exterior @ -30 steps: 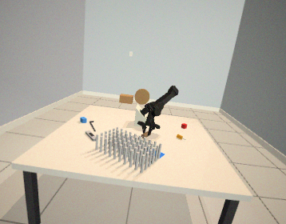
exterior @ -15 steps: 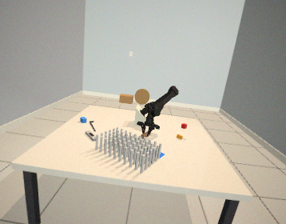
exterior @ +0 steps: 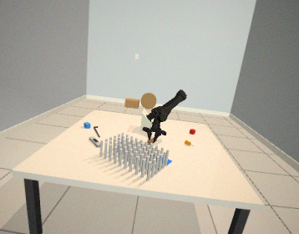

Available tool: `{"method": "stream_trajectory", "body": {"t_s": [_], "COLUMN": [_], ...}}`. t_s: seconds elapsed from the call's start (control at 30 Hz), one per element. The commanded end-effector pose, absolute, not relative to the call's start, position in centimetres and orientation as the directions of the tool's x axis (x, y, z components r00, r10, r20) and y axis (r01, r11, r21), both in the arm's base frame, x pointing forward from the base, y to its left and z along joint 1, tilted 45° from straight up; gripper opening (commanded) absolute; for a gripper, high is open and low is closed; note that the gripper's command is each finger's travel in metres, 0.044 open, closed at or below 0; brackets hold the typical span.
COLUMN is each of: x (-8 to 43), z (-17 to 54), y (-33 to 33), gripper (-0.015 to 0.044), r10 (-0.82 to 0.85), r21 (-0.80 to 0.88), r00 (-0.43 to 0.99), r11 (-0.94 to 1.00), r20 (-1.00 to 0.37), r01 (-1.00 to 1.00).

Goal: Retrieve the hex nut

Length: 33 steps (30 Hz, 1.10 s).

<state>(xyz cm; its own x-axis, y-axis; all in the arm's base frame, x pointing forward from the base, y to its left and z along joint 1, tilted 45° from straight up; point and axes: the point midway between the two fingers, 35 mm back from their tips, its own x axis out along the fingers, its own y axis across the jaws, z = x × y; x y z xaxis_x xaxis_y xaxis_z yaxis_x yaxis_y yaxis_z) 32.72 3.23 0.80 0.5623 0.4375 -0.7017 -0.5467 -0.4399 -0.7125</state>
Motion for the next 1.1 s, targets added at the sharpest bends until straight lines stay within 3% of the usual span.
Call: {"method": "stream_trajectory", "body": {"t_s": [0.0, 1.07], "x": [33.2, 34.8], "z": [0.9, 0.3], "y": [3.1, 2.2], "gripper": [0.0, 0.0], "r10": [0.437, 0.436], "r21": [-0.716, -0.716], "r00": [0.568, 0.569], "r11": [-0.443, -0.444], "r20": [-0.697, -0.697], "r01": [-0.539, -0.538]}}
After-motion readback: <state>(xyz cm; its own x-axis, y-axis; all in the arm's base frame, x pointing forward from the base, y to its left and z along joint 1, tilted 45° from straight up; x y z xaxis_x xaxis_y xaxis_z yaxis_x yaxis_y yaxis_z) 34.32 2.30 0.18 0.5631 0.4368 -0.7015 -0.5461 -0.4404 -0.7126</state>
